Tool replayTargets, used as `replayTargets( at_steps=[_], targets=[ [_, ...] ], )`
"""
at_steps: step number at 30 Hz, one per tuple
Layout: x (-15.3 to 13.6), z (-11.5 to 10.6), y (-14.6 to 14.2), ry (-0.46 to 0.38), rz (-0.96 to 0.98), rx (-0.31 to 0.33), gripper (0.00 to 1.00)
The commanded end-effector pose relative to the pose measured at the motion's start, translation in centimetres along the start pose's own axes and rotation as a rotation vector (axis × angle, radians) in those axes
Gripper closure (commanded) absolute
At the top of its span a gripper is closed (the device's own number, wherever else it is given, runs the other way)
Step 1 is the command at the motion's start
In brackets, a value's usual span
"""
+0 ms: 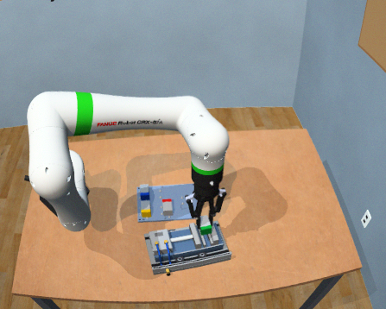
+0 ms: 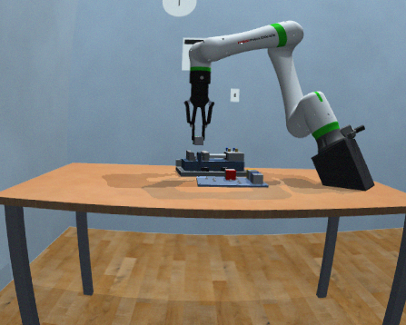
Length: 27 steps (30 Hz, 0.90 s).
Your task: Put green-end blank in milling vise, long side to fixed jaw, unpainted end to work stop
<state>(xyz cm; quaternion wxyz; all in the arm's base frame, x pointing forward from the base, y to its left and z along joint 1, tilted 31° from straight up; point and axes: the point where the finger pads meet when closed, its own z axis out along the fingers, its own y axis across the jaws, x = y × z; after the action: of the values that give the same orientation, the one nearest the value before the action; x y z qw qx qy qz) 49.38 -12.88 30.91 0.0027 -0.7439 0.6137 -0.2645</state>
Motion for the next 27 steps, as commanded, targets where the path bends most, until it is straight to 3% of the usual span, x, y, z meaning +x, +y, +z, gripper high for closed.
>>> replayTargets(
  at_steps=[1,12,27],
  targets=[
    [0.5,-0.1,-0.2,0.000,0.000,0.002,0.90],
    [2.2,0.0,-0.7,-0.001,0.000,0.001,0.90],
    [1.4,0.0,-0.5,0.000,0.000,0.001,0.90]
  ],
)
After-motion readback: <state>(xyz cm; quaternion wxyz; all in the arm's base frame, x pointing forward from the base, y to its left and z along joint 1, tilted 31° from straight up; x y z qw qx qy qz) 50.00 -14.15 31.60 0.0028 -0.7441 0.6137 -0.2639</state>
